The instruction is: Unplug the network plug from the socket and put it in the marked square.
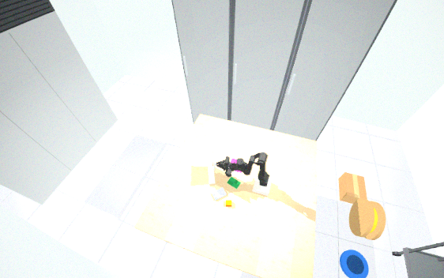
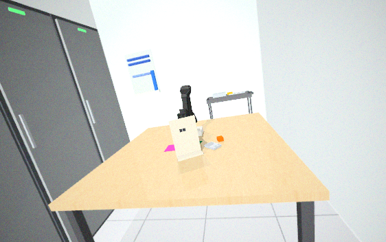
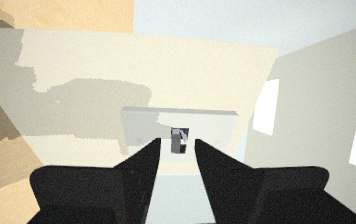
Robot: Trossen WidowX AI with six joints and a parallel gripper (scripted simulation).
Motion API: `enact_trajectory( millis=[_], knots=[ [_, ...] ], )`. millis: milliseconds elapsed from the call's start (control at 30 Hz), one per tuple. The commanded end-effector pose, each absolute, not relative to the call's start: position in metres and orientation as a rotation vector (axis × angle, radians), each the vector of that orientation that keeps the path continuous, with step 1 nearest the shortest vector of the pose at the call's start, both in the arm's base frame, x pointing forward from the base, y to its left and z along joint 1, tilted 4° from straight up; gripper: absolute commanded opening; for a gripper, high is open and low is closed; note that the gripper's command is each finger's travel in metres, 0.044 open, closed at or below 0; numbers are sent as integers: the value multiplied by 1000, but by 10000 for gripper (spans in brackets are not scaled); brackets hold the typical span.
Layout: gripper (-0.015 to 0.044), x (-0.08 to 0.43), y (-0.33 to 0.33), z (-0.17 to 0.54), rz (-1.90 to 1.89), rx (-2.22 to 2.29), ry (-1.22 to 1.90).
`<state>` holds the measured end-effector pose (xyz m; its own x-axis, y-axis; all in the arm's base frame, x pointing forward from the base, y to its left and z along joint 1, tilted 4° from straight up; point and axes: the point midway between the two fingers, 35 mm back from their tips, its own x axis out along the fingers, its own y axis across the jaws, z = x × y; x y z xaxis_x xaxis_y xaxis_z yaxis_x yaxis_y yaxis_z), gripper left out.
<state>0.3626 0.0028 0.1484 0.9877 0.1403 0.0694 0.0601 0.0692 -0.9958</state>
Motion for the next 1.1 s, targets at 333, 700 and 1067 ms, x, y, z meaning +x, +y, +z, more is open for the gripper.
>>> enact_trajectory(
  millis=[333, 700, 1067],
  knots=[
    [57, 370, 6, 149, 57, -1505, -158],
    [0, 370, 6, 149, 57, -1505, -158],
    [0, 364, 4, 148, 57, -1506, -157]
  ],
)
